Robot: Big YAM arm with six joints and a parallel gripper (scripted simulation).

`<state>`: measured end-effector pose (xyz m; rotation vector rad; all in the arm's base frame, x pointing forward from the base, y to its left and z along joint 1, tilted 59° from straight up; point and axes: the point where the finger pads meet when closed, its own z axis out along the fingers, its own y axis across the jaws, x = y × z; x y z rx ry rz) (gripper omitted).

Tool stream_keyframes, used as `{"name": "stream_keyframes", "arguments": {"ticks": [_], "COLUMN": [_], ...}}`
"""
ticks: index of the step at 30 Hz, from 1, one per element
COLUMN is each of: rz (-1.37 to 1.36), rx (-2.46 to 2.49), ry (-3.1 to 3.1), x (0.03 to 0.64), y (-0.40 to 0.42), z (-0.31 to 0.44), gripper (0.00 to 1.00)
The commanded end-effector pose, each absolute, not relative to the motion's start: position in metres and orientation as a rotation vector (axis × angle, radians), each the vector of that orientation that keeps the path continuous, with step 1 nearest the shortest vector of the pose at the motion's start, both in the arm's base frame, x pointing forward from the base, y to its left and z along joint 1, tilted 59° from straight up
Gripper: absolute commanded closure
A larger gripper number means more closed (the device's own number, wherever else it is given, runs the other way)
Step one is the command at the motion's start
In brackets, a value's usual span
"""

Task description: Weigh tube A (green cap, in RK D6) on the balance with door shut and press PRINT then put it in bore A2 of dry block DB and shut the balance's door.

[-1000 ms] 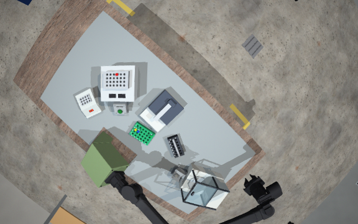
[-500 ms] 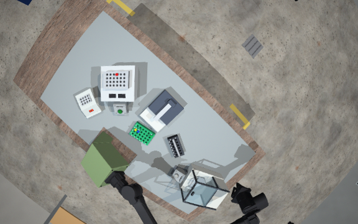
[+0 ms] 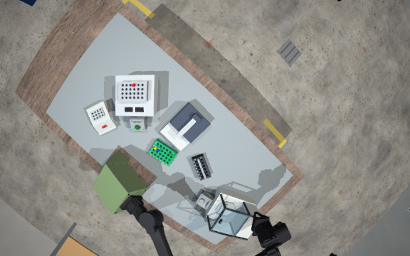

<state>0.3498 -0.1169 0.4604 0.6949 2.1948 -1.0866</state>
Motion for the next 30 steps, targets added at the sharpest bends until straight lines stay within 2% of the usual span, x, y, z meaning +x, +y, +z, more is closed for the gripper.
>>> {"name": "stream_keyframes", "arguments": {"ticks": [1, 30], "rz": [-1.157, -1.490], "rx": [0.539, -0.407], "ry": [2.270, 2.597], "x": [0.337, 0.218], "y": [-0.126, -0.136], "z": [0.461, 0.390], "gripper": [0.70, 0.70]}}
